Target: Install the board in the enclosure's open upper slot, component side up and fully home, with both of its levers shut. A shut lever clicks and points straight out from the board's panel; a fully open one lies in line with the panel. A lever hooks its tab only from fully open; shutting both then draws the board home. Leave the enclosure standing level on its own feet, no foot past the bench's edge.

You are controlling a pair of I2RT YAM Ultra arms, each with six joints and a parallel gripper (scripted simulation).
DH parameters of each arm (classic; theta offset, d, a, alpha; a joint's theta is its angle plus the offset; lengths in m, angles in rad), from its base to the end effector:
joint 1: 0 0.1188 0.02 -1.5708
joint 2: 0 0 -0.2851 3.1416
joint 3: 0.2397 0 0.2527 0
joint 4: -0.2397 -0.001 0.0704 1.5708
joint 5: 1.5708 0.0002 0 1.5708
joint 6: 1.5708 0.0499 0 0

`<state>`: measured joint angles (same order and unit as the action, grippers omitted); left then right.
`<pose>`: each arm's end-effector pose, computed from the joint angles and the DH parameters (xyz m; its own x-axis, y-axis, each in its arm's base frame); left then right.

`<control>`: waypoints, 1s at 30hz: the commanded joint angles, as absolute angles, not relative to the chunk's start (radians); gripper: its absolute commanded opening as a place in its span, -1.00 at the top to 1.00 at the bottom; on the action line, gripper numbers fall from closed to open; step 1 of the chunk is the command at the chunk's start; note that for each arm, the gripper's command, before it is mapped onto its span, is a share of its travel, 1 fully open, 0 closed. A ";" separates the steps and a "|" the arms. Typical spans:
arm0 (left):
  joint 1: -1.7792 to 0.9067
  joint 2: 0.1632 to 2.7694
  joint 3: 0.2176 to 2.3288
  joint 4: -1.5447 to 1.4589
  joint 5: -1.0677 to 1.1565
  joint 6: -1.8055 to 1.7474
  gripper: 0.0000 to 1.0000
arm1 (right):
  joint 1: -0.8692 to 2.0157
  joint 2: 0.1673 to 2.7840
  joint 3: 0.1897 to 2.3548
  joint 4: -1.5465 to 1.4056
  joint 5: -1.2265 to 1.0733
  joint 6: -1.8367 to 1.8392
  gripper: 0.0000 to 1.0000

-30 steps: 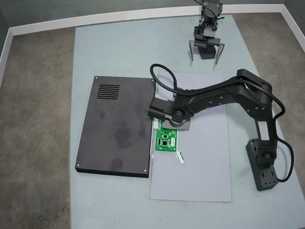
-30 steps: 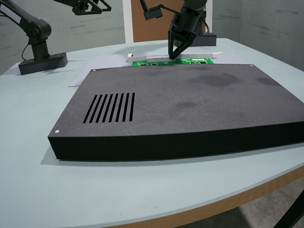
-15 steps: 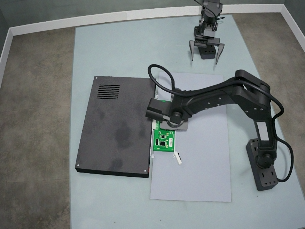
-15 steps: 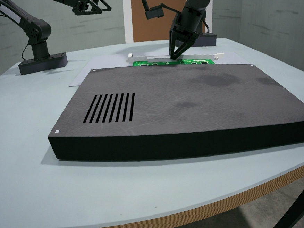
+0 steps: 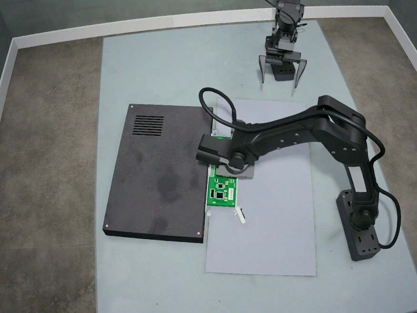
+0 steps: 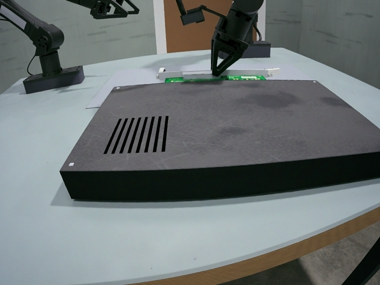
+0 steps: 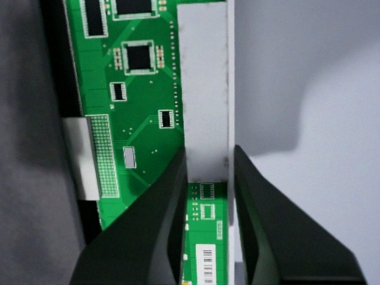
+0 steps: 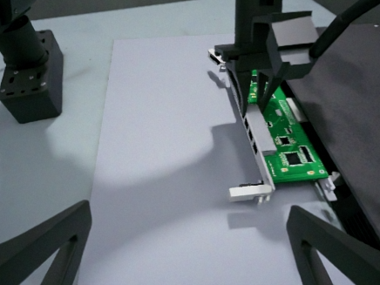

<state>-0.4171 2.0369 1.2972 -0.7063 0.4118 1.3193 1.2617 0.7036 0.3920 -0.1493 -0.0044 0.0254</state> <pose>0.3435 -0.1730 0.1371 0.1779 0.8920 -0.4156 0.9823 -0.1859 0.0217 0.0482 0.1550 0.2314 -0.1595 -0.4159 -0.8953 -0.9501 0.3111 0.0247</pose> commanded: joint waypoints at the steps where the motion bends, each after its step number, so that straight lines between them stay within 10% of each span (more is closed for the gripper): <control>1: -0.401 2.040 1.345 -0.707 0.437 1.329 0.63 | 1.265 0.691 0.398 -0.173 -0.013 0.030 -1.00; 30: -0.394 2.090 1.423 -0.775 0.441 1.338 0.63 | 1.265 0.691 0.398 -0.173 -0.013 0.030 -1.00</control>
